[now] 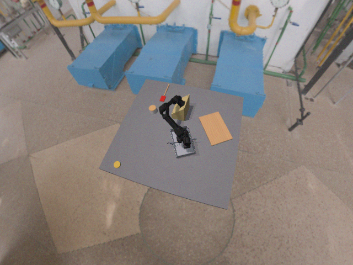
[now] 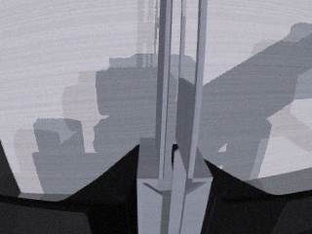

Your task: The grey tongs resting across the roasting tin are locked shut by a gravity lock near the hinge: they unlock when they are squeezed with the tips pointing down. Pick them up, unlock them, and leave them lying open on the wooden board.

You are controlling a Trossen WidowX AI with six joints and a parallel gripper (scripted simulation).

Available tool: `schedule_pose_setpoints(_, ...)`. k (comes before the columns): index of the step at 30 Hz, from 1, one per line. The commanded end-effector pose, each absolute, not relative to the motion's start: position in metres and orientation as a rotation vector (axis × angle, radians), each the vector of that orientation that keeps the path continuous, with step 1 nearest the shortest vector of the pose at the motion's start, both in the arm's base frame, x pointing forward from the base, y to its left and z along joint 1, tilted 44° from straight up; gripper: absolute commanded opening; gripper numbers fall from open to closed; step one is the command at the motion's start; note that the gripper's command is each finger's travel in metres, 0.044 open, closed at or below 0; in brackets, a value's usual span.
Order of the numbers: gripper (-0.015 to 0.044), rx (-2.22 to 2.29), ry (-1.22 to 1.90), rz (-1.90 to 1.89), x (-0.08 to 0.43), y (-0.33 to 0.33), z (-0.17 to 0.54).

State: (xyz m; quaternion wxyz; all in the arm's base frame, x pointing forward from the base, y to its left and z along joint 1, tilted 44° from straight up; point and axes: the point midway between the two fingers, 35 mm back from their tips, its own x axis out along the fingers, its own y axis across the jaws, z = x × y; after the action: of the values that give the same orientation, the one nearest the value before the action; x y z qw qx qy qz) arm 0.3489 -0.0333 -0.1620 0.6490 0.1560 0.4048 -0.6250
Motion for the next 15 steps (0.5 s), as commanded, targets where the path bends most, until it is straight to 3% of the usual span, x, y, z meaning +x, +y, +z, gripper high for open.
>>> schedule_pose_setpoints(1,-0.015,0.371,0.908,-1.398,0.363,-0.001,-0.134)
schedule_pose_setpoints(6,-0.015,0.364,0.91,-1.403,0.365,0.049,-0.079)
schedule_pose_setpoints(15,-0.015,0.363,0.91,-1.404,0.364,0.051,-0.077)
